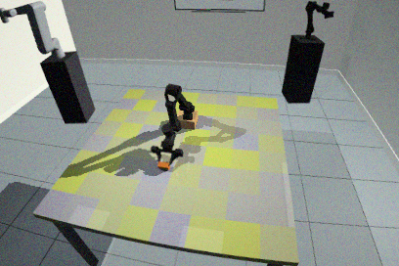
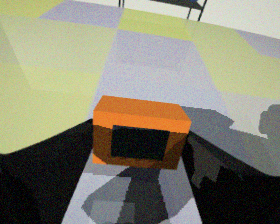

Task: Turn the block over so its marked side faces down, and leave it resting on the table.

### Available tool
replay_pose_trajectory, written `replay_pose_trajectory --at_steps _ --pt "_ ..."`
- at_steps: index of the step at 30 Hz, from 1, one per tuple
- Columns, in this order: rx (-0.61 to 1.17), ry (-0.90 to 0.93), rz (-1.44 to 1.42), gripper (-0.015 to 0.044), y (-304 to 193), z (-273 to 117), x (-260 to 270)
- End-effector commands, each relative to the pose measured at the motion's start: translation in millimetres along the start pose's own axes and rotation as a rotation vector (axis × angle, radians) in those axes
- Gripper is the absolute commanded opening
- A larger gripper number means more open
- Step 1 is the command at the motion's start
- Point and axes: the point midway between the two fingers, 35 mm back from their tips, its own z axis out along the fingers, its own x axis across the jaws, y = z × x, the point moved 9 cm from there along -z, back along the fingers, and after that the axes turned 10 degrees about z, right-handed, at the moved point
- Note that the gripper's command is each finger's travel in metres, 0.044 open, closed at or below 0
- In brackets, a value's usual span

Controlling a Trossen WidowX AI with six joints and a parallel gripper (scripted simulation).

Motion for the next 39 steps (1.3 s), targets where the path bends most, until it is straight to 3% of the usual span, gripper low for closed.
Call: replay_pose_trajectory --at_steps 1,9,39 --pt "0.001 0.005 0.005 0.0236 -0.7 -0.3 0.2" --pt "0.001 0.005 0.005 0.044 -0.7 -0.3 0.2" --pt "0.001 0.005 0.005 0.044 -0.7 -0.3 0.2"
